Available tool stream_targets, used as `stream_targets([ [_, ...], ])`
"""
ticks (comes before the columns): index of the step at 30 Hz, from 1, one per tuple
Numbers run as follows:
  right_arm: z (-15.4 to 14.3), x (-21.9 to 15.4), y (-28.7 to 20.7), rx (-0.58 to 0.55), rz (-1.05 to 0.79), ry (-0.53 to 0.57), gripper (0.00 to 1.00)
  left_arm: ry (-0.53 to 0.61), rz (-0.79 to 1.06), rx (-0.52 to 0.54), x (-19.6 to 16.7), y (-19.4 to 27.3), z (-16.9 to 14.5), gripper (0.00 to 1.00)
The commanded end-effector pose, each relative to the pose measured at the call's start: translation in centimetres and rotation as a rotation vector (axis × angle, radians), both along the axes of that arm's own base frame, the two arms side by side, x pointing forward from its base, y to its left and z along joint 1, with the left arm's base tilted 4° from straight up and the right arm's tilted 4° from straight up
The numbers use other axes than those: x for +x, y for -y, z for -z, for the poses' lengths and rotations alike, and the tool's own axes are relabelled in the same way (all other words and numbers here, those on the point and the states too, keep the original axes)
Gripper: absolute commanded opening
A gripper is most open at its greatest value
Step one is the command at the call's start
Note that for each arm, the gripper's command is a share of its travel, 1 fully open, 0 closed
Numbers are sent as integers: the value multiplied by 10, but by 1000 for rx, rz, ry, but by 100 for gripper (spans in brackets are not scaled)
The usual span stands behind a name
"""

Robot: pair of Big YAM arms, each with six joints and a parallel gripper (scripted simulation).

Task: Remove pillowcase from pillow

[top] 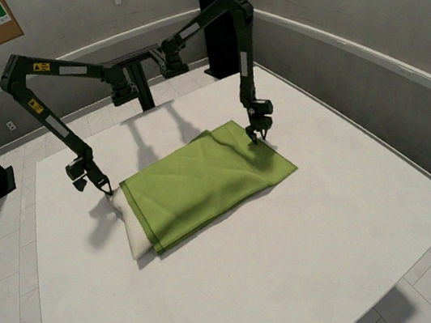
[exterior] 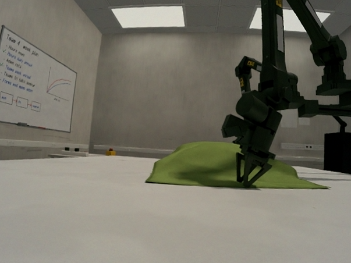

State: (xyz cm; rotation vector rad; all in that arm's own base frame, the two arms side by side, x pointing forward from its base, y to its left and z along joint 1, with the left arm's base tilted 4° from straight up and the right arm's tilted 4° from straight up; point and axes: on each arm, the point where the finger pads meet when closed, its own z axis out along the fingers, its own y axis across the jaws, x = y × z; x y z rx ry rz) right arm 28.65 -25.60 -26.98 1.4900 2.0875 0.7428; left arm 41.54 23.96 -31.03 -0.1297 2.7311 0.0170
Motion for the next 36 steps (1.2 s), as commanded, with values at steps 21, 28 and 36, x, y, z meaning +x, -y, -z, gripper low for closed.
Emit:
stream_targets([
  [21, 8, -7, -19, 40, -4, -23, 2, -6, 0, 1, -7, -2, 9, 60],
  [28, 8, -7, -19, 40, -4, -23, 2, -6, 0, 1, -7, -2, 9, 60],
  [36, 8, -7, -19, 40, -4, -23, 2, 9, 1, 6, 4, -3, 0, 60],
])
